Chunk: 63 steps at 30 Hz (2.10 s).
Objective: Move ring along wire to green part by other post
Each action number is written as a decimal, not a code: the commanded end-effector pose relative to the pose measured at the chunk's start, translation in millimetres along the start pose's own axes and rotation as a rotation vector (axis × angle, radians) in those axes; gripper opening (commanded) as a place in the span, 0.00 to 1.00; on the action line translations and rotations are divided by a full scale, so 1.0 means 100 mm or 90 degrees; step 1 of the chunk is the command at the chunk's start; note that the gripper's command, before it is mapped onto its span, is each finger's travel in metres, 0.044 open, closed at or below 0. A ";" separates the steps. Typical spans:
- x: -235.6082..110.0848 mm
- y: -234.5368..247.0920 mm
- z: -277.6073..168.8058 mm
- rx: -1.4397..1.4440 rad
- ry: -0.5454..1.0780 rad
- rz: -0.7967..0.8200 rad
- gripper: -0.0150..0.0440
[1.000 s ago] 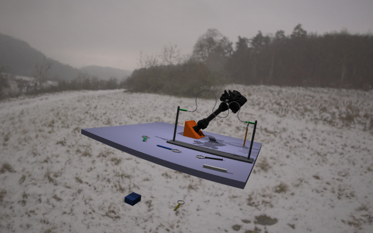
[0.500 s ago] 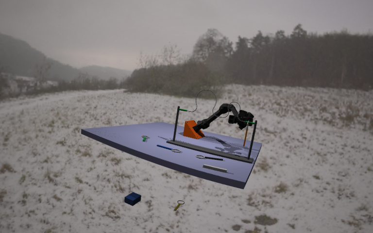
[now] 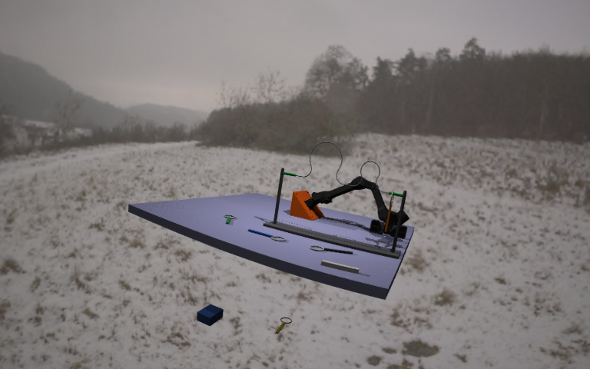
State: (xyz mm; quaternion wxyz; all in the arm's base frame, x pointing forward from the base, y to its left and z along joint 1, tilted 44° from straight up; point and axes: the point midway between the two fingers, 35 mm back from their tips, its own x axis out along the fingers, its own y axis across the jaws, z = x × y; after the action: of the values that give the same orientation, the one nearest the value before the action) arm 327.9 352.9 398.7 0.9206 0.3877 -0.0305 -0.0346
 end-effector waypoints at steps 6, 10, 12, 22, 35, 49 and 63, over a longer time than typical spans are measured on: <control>0.06 0.08 0.02 0.000 0.009 0.003 0.53; 0.33 0.08 0.30 0.000 0.008 0.005 0.53; 0.34 0.08 0.32 0.000 0.008 0.005 0.53; 0.42 0.09 0.31 -0.001 0.008 0.005 0.53; 0.63 0.11 0.31 -0.001 0.007 0.006 0.53; 0.85 0.11 0.31 -0.001 0.006 0.007 0.53; 1.07 0.09 0.31 -0.002 0.005 0.007 0.53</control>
State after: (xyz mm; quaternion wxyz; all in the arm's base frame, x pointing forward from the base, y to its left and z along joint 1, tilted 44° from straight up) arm 426.5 328.4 430.4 0.9220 0.3850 -0.0291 -0.0291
